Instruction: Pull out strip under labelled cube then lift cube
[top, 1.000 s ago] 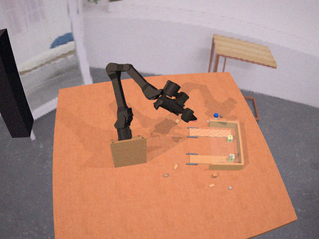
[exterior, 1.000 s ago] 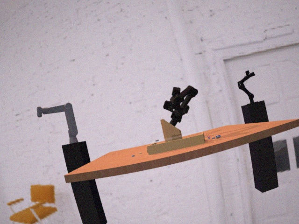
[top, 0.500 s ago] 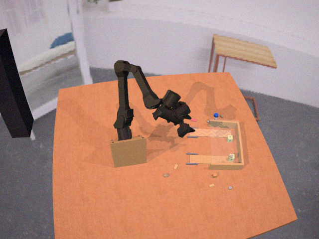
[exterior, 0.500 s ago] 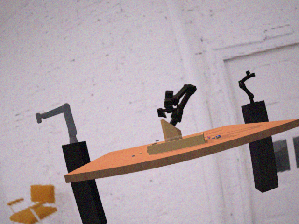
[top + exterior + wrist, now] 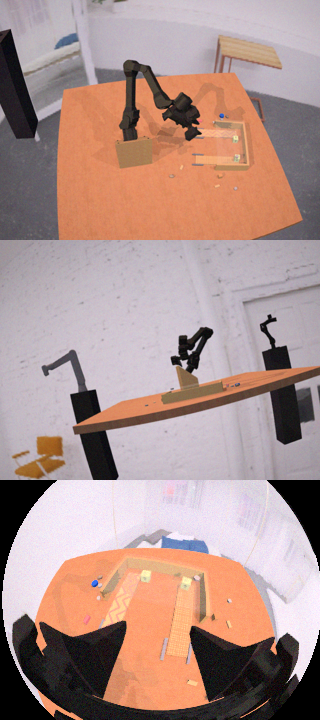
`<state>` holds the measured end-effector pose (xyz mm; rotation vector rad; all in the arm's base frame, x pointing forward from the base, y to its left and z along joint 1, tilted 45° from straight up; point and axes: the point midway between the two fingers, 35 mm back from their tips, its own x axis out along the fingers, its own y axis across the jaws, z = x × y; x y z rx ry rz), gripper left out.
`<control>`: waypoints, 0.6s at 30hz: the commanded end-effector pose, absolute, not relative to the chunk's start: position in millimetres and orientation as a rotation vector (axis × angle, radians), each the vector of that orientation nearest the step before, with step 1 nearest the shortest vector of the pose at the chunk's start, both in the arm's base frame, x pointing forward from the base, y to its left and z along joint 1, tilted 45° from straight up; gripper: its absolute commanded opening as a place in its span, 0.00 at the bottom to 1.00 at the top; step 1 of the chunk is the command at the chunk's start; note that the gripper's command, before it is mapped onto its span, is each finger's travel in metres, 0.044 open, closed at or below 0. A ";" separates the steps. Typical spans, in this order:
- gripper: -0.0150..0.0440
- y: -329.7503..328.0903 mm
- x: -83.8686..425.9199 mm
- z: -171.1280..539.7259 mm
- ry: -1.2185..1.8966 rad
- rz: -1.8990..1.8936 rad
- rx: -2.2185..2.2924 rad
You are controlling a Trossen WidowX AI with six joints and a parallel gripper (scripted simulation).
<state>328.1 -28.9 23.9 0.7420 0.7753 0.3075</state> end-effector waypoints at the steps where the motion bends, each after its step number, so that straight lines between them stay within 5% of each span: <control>1: 0.62 -31.6 346.0 4.2 0.903 0.313 0.734; 9: 0.26 -23.5 362.6 -48.4 1.262 0.370 0.727; 18: 0.25 -4.6 357.5 -88.7 1.639 0.496 0.710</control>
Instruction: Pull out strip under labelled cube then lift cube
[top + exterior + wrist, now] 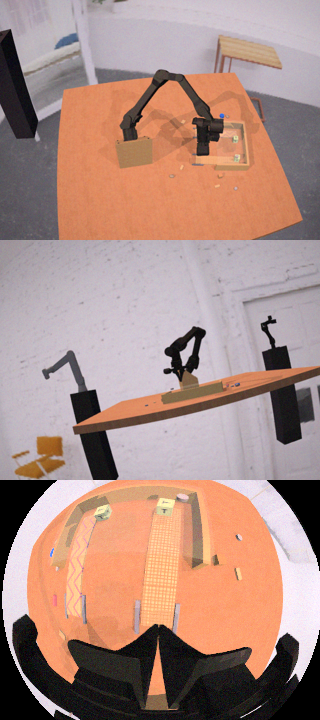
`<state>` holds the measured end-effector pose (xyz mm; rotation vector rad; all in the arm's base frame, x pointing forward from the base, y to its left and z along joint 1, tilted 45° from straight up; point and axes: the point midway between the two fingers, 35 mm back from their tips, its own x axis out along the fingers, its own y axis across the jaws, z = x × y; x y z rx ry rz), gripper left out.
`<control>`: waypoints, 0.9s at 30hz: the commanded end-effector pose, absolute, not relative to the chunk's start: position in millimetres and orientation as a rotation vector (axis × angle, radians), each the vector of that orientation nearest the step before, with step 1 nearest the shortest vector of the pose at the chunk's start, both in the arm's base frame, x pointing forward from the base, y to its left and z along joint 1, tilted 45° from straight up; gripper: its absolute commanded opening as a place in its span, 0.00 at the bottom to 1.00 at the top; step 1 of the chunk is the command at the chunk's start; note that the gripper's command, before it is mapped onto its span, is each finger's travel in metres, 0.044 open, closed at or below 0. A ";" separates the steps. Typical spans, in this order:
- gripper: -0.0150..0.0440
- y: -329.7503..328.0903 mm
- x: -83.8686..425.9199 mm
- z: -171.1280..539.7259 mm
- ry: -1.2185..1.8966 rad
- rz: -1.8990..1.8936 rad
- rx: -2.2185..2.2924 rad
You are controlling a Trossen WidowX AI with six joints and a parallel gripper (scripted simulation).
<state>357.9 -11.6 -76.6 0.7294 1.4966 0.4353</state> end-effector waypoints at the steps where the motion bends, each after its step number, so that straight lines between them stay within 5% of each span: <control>1: 0.25 -4.2 357.3 -89.3 1.646 0.499 0.710; 27: 0.25 19.9 356.3 -113.1 1.646 0.498 0.710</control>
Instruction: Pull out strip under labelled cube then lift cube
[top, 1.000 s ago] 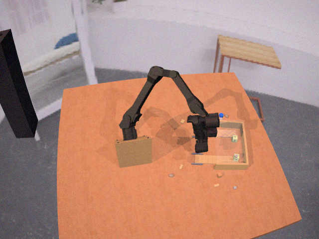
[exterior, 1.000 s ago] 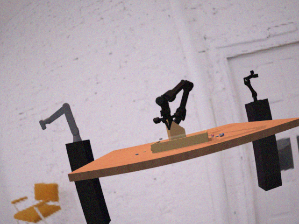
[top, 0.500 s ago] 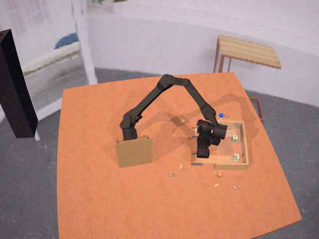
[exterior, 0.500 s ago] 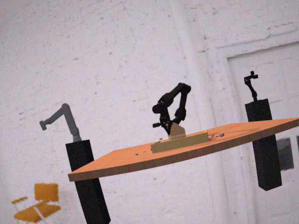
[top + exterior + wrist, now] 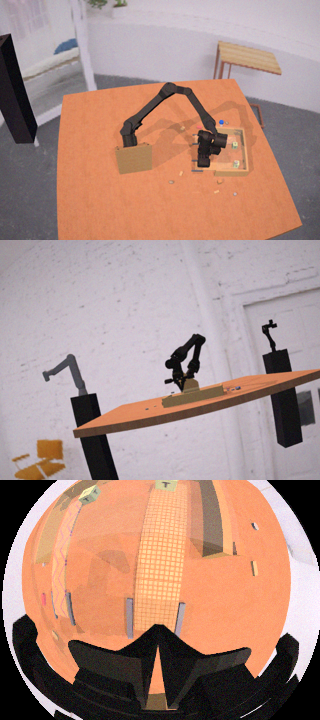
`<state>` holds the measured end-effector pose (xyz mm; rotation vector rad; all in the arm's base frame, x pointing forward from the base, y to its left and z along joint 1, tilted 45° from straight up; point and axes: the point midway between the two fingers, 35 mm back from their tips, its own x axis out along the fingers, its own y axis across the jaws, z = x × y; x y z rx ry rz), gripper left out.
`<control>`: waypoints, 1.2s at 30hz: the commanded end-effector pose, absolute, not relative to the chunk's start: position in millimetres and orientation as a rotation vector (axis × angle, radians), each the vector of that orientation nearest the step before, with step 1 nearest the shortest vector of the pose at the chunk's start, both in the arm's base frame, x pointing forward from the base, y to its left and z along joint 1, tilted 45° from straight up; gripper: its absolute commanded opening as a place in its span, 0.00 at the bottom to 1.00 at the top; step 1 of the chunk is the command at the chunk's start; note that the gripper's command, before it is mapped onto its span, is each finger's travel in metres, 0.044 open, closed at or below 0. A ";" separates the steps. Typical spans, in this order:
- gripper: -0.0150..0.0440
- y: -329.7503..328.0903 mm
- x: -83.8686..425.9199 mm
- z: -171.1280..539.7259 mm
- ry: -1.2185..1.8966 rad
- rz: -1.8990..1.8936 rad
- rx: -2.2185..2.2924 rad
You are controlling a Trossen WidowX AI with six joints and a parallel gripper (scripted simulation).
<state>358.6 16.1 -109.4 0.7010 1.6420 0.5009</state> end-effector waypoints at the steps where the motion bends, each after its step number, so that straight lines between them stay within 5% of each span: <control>1: 0.25 21.1 356.2 -114.2 1.646 0.498 0.710; 36: 0.25 48.1 352.7 -136.9 1.646 0.502 0.713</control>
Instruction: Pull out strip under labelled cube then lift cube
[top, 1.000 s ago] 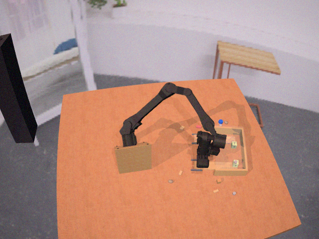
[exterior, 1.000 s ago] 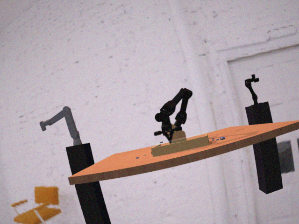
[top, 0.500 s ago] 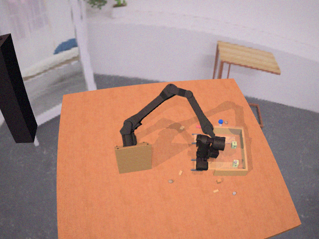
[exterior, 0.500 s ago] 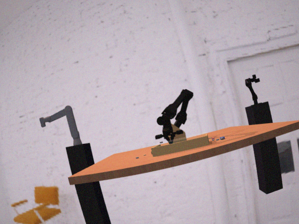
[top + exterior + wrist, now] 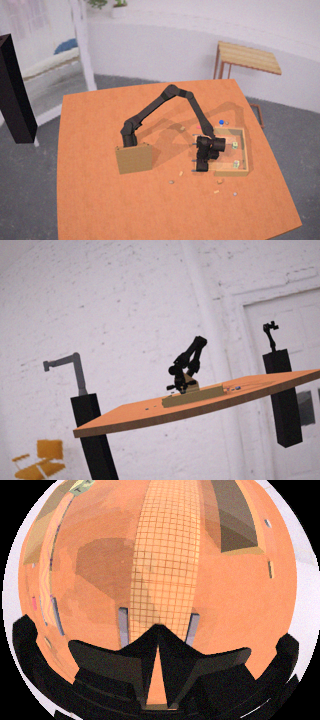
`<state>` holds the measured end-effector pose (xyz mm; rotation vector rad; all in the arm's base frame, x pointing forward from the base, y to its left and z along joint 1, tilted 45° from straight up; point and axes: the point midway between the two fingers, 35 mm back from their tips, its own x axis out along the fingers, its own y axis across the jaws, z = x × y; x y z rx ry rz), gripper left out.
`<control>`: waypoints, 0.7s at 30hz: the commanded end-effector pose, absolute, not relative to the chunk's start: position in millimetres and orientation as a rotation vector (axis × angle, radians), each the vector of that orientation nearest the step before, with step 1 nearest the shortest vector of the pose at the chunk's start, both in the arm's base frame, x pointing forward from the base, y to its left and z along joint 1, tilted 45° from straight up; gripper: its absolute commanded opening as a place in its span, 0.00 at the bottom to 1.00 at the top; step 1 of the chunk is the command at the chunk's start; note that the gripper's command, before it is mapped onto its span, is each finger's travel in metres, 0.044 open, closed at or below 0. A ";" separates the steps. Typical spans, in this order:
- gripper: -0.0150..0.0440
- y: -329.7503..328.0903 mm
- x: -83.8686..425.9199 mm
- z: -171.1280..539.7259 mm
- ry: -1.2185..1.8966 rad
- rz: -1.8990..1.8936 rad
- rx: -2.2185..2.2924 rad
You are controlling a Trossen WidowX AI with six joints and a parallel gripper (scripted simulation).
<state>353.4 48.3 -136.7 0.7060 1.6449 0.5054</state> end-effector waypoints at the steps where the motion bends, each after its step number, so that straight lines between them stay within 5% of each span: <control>1: 0.25 48.1 352.7 -136.9 1.646 0.502 0.713; 21: 0.25 49.5 352.4 -138.3 1.646 0.502 0.713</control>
